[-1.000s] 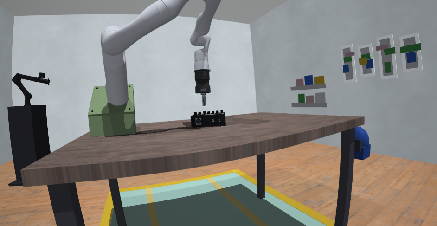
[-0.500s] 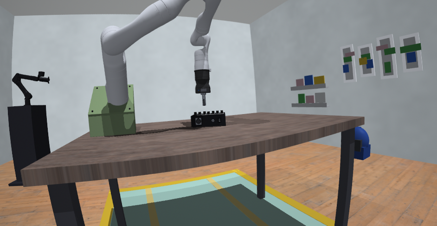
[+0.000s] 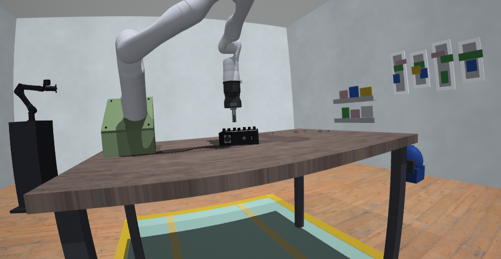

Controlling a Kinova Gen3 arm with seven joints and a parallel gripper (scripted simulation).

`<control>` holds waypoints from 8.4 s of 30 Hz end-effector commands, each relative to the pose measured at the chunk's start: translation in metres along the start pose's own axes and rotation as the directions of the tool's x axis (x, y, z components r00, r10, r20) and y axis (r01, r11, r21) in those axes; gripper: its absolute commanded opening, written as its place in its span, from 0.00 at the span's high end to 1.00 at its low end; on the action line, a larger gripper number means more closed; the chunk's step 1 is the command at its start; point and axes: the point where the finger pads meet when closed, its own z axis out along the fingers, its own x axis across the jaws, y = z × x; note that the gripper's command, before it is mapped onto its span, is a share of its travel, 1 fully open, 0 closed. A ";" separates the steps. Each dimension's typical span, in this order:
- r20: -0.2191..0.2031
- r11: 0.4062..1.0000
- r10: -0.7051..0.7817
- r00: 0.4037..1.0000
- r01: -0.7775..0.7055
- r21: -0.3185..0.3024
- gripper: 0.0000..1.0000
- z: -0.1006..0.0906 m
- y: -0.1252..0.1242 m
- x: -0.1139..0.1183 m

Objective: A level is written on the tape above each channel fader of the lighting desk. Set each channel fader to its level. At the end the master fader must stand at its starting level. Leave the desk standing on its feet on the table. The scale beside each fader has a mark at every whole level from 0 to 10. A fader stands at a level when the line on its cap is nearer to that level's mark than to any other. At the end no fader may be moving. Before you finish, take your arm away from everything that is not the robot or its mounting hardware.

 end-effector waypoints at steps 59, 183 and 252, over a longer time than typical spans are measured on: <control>0.000 1.000 0.000 1.000 0.000 0.000 1.00 0.018 -0.002 0.000; 0.000 1.000 0.000 1.000 0.000 0.000 1.00 0.030 -0.001 0.001; 0.000 1.000 0.000 1.000 0.000 0.000 1.00 0.030 0.022 0.001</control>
